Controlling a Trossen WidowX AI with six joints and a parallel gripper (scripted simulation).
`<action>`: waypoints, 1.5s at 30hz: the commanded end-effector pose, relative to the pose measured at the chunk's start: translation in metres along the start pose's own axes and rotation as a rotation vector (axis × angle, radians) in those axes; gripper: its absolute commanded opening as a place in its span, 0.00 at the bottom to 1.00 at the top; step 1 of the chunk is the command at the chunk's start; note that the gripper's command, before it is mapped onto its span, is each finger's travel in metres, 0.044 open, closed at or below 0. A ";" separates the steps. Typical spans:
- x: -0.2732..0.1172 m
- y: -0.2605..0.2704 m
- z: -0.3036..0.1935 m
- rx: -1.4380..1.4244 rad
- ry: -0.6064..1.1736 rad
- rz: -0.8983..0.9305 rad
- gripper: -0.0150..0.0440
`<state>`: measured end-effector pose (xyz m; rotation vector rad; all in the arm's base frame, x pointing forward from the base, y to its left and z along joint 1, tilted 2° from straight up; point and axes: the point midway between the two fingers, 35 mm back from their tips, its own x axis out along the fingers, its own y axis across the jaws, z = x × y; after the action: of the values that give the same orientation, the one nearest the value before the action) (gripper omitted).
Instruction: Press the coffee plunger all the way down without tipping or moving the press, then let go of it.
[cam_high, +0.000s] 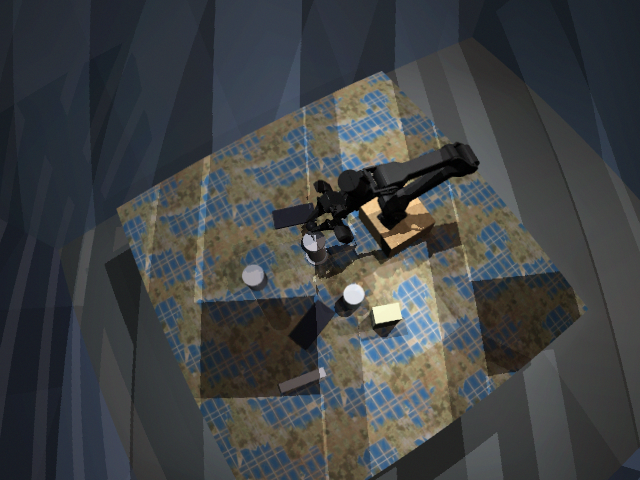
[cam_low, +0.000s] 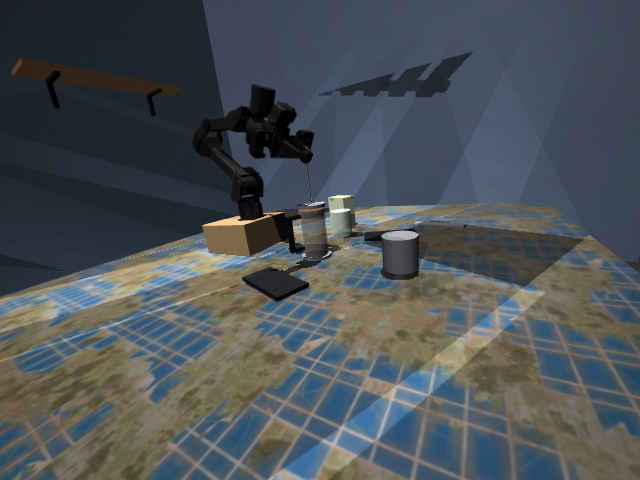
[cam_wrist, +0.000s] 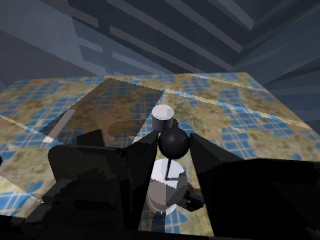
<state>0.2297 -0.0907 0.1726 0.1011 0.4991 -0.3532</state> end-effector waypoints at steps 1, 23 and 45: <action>0.007 0.000 -0.013 0.006 0.025 -0.002 0.46; 0.030 0.000 -0.042 0.006 0.025 -0.002 0.46; 0.055 0.001 -0.066 0.006 0.024 -0.002 0.46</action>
<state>0.2510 -0.0971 0.1169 0.0887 0.4454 -0.3537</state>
